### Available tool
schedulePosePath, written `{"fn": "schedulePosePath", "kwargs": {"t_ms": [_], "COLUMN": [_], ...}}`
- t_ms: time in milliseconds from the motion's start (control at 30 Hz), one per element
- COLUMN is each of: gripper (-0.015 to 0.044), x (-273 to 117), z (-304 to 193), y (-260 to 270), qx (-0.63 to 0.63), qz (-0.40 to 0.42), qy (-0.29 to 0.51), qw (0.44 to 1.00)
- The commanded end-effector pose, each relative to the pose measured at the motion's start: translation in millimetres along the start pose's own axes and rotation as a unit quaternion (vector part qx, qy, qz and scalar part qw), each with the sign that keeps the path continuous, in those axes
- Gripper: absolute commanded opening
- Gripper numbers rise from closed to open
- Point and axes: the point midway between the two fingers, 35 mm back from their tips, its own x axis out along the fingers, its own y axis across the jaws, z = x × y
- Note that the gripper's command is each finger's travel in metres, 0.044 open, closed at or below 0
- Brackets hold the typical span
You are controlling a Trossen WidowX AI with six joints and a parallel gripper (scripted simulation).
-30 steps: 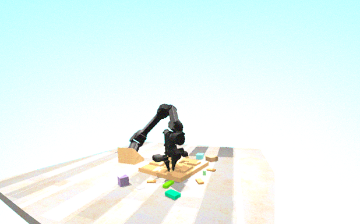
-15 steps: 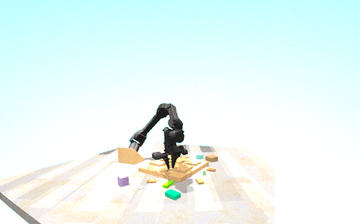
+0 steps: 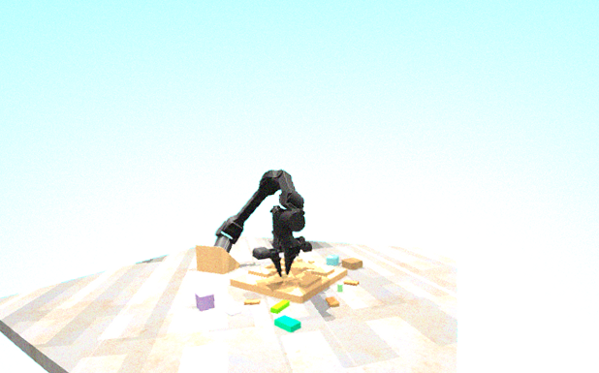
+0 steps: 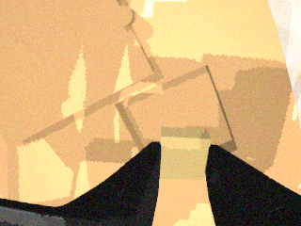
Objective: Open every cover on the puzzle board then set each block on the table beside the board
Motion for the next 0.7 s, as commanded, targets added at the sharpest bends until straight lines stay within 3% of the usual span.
{"fn": "schedulePosePath", "kwargs": {"t_ms": [0,667], "gripper": [0.008,0.008], "x": [-7.3,-49.1], "z": [0.7,1.0], "y": [0.4,0.1], "qx": [-0.003,-0.002], "qz": [-0.002,-0.002], "qy": [-0.002,-0.002], "qw": [1.0,1.0]}}
